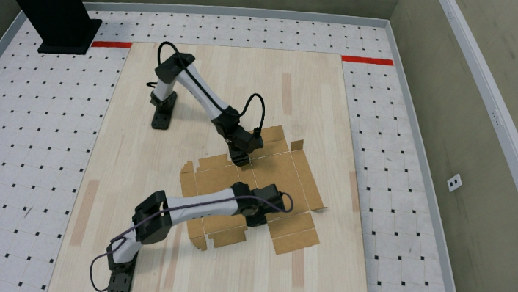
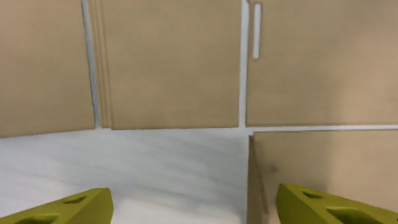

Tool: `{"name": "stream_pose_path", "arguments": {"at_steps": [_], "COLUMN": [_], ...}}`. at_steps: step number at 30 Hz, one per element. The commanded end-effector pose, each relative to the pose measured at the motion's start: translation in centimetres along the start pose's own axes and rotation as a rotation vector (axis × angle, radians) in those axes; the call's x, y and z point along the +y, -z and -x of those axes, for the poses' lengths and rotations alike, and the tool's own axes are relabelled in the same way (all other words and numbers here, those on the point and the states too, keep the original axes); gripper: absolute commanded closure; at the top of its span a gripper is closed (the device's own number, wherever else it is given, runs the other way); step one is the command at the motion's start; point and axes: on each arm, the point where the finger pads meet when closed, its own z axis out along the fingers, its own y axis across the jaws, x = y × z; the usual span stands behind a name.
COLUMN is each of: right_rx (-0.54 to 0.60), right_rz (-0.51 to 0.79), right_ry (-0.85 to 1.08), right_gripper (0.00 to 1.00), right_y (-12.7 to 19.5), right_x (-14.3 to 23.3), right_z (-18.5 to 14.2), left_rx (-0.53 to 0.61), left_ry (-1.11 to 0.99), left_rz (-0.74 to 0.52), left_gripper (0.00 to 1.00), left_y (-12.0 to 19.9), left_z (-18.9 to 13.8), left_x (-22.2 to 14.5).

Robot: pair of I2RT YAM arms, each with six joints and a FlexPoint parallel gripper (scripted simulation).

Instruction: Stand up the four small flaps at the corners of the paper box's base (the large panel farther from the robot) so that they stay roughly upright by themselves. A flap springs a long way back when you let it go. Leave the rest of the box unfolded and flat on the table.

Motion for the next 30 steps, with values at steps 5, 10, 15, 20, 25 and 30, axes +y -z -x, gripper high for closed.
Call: {"name": "stream_pose_path", "arguments": {"at_steps": [5, 10, 15, 20, 25, 30], "right_rx": [-0.070, -0.070, -0.069, -0.069, -0.068, -0.069], "right_rz": [0.014, 0.014, 0.017, 0.016, 0.014, 0.012], "right_ry": [-0.002, -0.002, 0.003, 0.003, 0.003, 0.003], "right_gripper": [0.50, 0.50, 0.50, 0.50, 0.50, 0.50], "right_y": [3.4, 3.4, 3.7, 4.5, 5.1, 6.3], "right_x": [0.2, 0.0, -0.3, -1.2, -2.0, -3.3], "right_z": [1.6, 1.7, 1.7, 1.8, 1.9, 2.2], "left_rx": [-0.067, -0.067, -0.051, -0.051, -0.050, -0.050], "left_ry": [0.009, 0.009, 0.006, 0.011, 0.014, 0.020], "left_rz": [-0.117, -0.115, -0.100, -0.107, -0.113, -0.123], "left_gripper": [0.23, 0.23, 0.23, 0.23, 0.23, 0.23], "left_y": [3.2, 3.2, 3.5, 5.0, 6.2, 8.3], "left_z": [2.0, 2.0, 1.7, 1.9, 2.2, 2.6], "left_x": [-2.4, -2.3, -1.8, -1.9, -1.9, -2.0]}}
